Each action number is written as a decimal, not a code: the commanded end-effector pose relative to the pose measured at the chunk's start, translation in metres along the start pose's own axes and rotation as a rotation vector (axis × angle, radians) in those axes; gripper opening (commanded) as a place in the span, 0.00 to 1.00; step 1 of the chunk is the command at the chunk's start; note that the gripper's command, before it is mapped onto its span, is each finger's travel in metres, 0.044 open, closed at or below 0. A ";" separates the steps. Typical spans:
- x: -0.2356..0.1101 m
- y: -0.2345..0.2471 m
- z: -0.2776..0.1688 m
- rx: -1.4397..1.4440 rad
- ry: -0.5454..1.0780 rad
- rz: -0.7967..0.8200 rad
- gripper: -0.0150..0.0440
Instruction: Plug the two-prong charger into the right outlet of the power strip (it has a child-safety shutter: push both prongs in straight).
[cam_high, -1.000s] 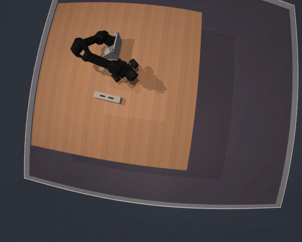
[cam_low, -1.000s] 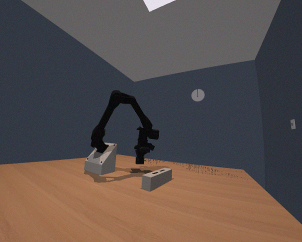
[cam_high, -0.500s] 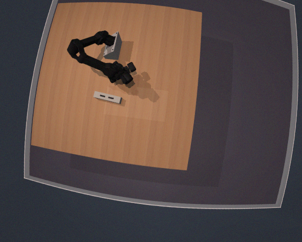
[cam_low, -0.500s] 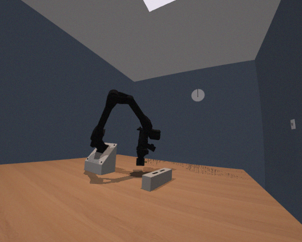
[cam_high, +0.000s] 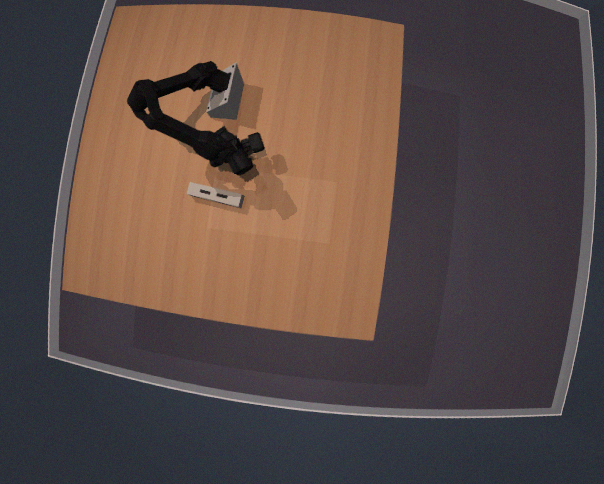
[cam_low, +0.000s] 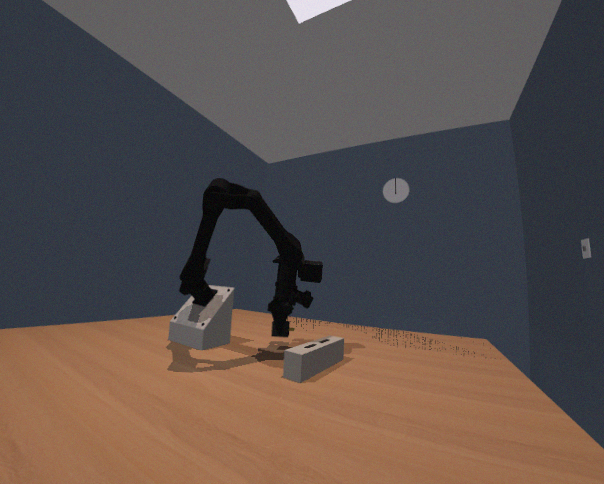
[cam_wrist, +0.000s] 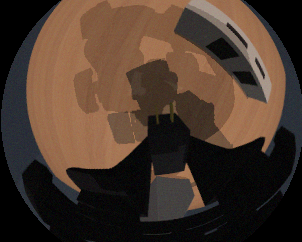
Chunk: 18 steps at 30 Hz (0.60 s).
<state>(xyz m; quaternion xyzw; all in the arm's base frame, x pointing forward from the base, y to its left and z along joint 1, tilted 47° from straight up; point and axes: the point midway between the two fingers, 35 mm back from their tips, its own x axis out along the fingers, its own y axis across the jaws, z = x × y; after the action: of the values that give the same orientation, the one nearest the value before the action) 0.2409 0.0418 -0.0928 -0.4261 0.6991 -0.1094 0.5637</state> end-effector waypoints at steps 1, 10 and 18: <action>0.000 -0.009 0.001 0.052 -0.009 0.001 0.25; 0.006 -0.028 0.000 0.167 -0.011 0.008 0.25; 0.012 -0.046 -0.001 0.270 -0.010 0.010 0.25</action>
<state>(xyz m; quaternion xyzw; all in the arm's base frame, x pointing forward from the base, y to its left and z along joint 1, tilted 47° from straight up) 0.2586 0.0093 -0.0766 -0.3545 0.6837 -0.1849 0.6105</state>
